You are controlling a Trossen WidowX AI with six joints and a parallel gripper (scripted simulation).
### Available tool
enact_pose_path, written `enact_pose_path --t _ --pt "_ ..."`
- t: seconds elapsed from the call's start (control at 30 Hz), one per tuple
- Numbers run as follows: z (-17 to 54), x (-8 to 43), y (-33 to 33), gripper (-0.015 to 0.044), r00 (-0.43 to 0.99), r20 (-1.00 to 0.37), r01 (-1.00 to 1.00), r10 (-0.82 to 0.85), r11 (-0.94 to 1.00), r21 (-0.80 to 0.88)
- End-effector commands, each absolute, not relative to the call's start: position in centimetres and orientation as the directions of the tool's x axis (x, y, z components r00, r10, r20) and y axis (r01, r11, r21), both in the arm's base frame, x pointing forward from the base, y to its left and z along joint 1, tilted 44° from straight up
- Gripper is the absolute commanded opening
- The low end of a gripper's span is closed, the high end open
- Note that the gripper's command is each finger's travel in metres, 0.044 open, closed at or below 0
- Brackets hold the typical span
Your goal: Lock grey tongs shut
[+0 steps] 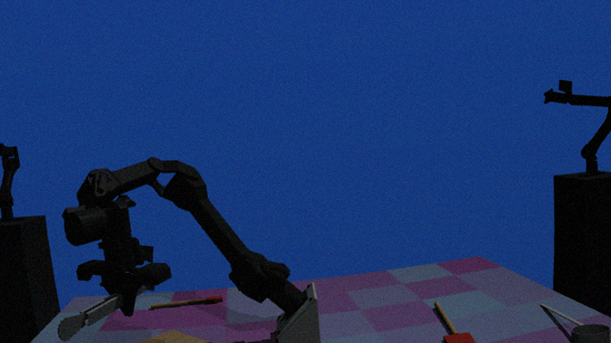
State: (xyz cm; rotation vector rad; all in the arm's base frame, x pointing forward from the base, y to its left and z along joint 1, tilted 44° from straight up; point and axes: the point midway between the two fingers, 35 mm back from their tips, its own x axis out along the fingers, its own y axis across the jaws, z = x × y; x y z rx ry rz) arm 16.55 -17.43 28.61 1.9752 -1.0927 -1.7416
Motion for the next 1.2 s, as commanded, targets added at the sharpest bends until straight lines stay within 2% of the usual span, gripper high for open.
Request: enact_pose_path --t 0.0,0.5,0.83,1.17 --pt "28.8 16.0 -17.4 -0.015 -0.011 -0.718 -0.476 -0.696 -0.628 0.616" --pt "28.4 15.8 -17.4 -0.015 0.016 -0.733 -0.499 -0.68 -0.64 0.584" --pt "27.0 15.3 -17.6 -0.015 0.207 -0.755 -0.587 -0.622 -0.697 0.413" --pt "26.8 15.1 -17.8 -0.015 0.415 -0.672 -0.616 -0.614 -0.733 0.289"
